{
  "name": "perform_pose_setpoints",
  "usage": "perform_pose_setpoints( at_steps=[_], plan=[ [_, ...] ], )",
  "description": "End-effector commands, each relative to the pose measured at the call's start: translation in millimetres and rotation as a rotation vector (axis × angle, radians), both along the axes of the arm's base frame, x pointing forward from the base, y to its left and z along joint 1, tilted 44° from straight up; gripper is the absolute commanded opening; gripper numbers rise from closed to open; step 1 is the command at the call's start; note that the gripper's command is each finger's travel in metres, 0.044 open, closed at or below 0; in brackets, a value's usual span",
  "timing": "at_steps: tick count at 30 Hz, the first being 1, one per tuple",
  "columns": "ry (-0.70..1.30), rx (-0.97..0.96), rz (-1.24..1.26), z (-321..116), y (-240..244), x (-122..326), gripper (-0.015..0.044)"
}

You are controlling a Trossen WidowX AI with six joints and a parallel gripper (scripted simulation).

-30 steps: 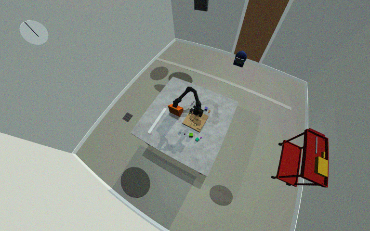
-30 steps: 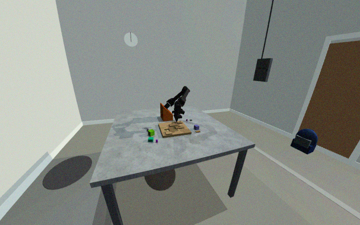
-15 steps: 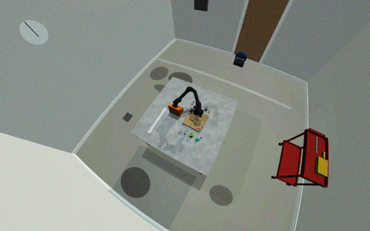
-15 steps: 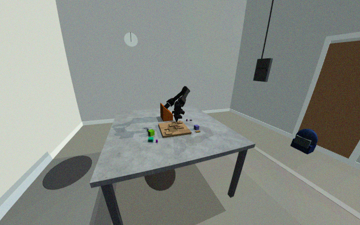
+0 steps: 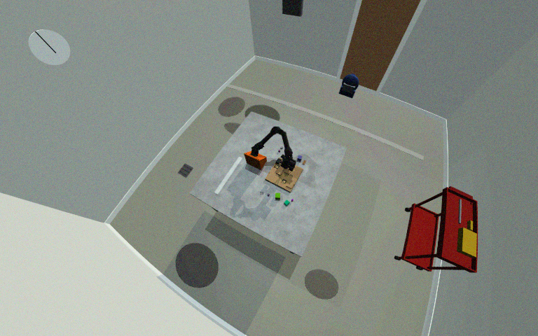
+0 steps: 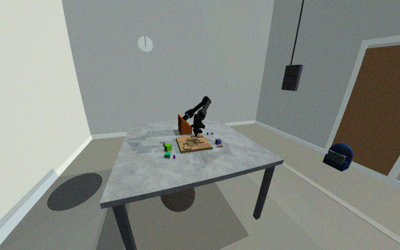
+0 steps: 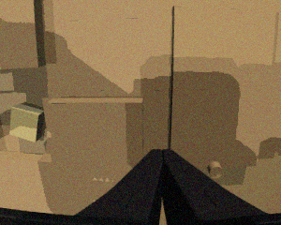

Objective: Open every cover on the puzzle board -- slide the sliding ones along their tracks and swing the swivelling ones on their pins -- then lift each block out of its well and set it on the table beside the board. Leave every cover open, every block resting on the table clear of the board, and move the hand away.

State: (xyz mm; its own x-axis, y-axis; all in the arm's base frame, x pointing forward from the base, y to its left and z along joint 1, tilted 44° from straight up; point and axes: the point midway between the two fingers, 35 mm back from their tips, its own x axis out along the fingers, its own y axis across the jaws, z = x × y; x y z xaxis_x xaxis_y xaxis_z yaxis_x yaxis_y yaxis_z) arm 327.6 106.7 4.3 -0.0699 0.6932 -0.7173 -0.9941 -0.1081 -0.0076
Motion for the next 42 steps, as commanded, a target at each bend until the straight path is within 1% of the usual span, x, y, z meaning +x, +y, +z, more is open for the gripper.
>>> perform_pose_setpoints(
  at_steps=[1,42],
  plan=[
    [0.006,0.001,-0.003,-3,3,-1,0.0],
    [0.006,0.004,-0.003,-28,29,-7,0.0]
  ],
)
